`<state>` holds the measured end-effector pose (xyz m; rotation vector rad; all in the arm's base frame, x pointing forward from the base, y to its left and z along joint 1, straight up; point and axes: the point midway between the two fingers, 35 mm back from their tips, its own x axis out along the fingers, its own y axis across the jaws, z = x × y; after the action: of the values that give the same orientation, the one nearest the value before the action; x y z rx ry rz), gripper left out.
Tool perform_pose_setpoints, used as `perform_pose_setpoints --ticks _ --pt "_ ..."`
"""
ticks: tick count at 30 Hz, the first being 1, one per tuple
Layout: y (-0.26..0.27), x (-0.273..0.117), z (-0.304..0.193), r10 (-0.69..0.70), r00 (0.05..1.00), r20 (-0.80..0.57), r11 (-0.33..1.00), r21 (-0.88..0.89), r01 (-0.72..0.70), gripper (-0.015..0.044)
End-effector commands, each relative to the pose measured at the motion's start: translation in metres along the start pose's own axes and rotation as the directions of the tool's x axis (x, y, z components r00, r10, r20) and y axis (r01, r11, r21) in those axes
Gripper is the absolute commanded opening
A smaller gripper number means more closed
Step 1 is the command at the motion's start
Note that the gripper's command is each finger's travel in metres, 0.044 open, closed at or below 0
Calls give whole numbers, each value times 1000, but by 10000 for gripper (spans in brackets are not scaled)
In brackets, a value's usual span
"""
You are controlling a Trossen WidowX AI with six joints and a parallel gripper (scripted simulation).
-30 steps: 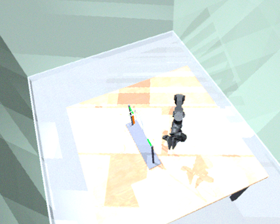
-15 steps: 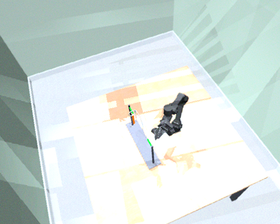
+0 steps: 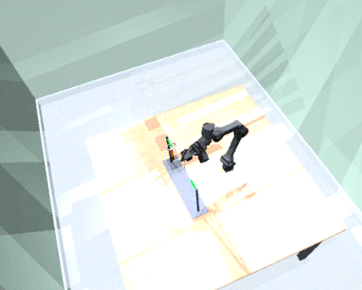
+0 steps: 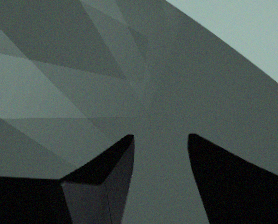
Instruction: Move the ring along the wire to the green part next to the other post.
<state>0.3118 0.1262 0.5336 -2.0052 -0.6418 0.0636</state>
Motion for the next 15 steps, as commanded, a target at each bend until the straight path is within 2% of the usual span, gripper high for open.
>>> perform_pose_setpoints --ticks 1,9,15 --pt "0 -9 -32 -5 997 -83 1000 -17 3 160" --pt "20 -34 -102 57 955 -291 995 -67 -80 160" --pt "44 -49 -135 105 919 -381 994 7 -111 160"
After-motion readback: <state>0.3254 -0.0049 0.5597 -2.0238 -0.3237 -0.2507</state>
